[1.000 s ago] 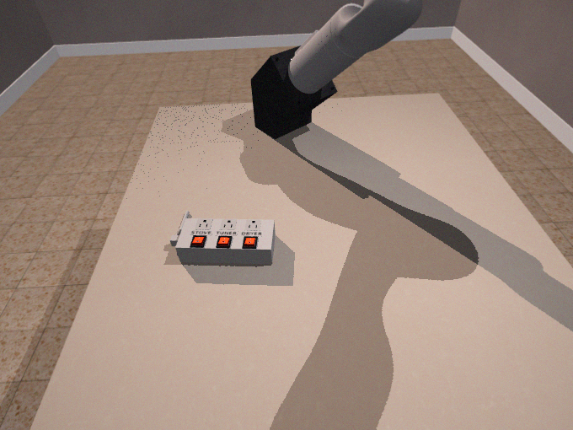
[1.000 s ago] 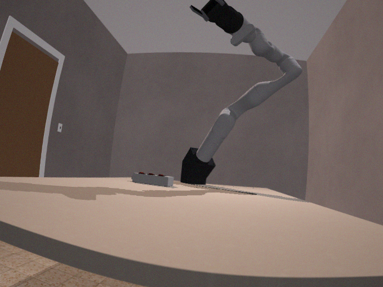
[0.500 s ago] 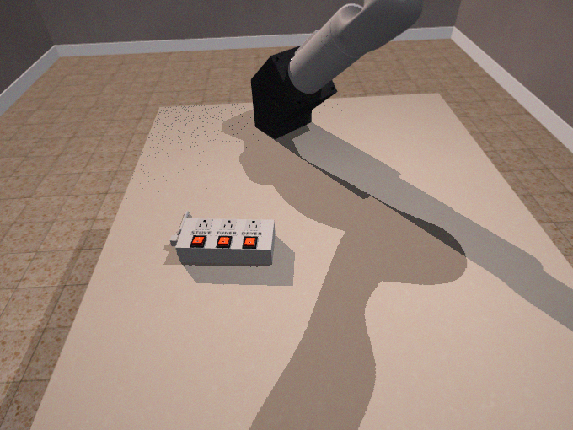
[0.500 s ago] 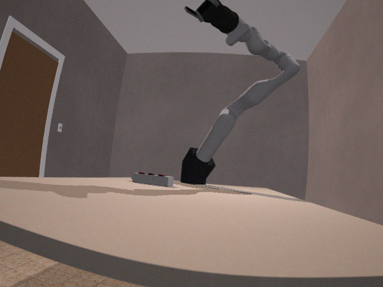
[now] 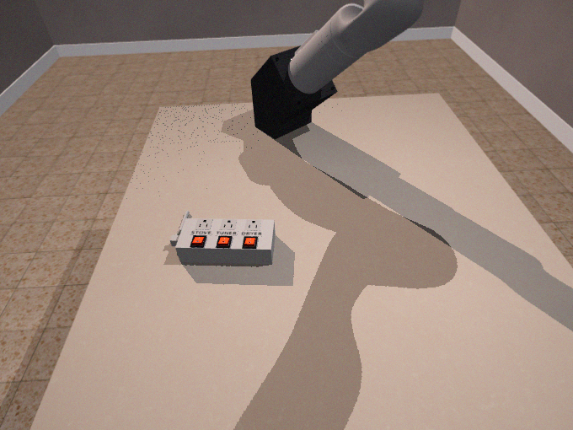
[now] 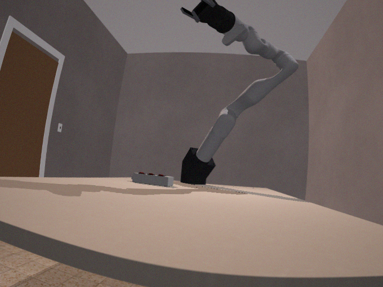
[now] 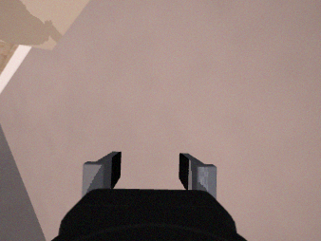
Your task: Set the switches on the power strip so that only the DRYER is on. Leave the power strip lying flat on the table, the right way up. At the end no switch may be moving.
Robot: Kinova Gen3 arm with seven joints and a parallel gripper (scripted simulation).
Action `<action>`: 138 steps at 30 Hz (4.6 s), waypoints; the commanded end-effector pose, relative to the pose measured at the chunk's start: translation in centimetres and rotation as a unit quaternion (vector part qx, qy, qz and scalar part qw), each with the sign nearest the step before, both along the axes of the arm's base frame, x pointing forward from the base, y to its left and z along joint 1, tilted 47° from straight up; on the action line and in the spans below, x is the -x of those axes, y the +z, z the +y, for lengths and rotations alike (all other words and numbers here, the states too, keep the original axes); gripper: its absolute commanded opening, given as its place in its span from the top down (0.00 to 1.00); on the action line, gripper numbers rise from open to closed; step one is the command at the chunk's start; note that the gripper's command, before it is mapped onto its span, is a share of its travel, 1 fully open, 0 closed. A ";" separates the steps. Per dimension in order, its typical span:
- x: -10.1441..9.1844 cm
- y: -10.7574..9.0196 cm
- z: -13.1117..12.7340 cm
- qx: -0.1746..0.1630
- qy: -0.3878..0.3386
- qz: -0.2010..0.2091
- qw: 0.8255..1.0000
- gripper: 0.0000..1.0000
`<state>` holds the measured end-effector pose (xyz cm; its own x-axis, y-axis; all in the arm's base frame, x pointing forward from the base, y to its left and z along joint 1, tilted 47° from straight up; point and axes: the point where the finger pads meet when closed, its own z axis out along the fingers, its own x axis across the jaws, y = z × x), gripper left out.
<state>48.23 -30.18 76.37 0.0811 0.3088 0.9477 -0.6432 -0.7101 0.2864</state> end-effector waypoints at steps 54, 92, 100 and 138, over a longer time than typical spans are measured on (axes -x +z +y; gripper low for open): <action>0.3 -3.2 -3.7 0.022 0.011 0.046 0.999 0.00; 0.4 -4.1 -4.5 0.026 0.015 0.057 0.998 0.00; 0.4 -5.2 -5.3 0.030 0.019 0.069 0.997 0.00; 0.4 -6.3 -6.0 0.032 0.023 0.081 0.996 0.00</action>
